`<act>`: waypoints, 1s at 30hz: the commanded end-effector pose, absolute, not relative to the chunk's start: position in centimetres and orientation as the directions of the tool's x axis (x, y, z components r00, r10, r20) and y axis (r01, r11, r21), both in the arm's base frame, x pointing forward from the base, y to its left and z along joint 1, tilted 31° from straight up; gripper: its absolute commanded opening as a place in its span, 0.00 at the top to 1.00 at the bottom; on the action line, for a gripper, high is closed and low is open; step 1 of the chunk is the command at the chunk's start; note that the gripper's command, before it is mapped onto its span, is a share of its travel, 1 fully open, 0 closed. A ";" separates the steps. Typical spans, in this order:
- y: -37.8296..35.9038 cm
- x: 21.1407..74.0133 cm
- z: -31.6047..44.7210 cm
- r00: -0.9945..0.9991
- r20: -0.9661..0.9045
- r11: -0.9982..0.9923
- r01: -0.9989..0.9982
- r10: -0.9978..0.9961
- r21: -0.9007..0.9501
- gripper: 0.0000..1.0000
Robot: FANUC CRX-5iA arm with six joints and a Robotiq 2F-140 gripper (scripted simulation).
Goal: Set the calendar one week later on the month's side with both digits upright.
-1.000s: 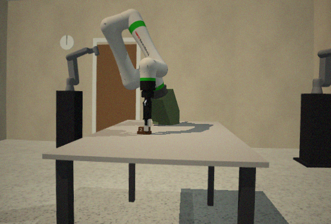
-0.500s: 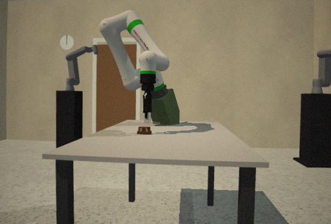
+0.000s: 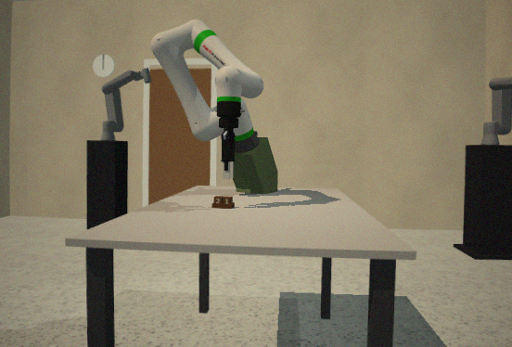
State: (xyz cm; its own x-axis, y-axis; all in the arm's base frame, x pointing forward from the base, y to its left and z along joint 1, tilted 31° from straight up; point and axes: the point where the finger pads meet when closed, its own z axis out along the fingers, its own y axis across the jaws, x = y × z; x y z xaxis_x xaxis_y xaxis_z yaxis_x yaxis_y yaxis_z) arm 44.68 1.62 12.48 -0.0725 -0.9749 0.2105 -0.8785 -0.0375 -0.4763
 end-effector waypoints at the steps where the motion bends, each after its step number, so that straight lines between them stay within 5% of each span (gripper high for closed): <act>1: 1.7 44.7 12.5 -0.072 0.210 -0.038 -0.878 -0.975 -0.477 0.00; 30: 1.8 44.3 13.1 -0.072 0.210 -0.038 -0.878 -0.975 -0.477 0.00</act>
